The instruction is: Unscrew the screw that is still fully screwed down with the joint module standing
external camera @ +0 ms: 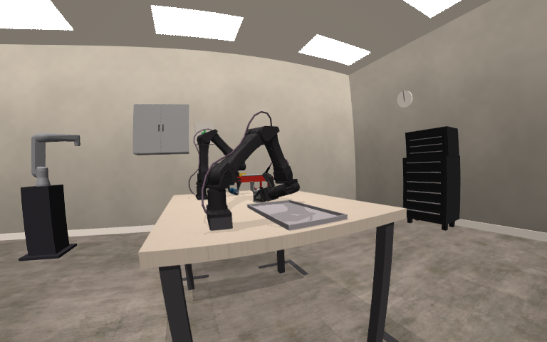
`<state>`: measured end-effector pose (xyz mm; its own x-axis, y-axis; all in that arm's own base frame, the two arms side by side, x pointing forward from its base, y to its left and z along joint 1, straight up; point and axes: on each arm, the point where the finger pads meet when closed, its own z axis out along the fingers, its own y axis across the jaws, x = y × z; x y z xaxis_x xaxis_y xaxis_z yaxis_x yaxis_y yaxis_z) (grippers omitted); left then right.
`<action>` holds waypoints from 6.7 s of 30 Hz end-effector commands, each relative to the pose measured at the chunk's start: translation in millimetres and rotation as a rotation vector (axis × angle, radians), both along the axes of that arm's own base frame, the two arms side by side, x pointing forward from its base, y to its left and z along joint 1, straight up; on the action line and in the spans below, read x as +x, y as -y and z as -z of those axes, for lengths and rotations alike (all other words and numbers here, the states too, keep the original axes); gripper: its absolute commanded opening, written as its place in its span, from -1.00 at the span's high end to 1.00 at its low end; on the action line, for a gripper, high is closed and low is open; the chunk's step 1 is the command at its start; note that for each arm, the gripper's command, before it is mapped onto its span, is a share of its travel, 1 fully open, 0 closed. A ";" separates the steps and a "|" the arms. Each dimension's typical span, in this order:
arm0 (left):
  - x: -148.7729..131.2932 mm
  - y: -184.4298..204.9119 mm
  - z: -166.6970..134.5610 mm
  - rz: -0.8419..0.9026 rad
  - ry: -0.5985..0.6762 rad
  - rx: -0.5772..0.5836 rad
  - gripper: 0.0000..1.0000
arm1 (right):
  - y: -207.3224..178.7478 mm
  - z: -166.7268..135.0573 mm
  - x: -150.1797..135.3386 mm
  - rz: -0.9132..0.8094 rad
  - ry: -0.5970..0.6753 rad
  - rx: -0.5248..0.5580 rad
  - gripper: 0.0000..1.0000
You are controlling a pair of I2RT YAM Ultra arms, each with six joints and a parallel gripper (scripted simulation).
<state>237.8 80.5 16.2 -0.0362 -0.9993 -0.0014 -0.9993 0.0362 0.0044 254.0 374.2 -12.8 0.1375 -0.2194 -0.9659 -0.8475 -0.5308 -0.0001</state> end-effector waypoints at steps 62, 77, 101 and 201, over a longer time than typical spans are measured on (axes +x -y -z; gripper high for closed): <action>3.4 -1.4 -1.8 -0.004 0.013 0.004 0.11 | -6.6 -11.3 1.6 -0.015 0.003 0.038 -0.17; 3.4 -1.4 -1.8 -0.004 0.013 0.004 0.13 | -6.6 -11.3 1.6 -0.015 0.003 0.038 -0.17; 3.4 -1.4 -1.8 -0.004 0.013 0.004 0.17 | -6.6 -11.3 1.6 -0.015 0.003 0.038 -0.17; 5.5 -2.9 -91.6 -0.013 0.039 0.013 0.17 | -6.6 -11.3 1.6 -0.015 0.003 0.038 -0.17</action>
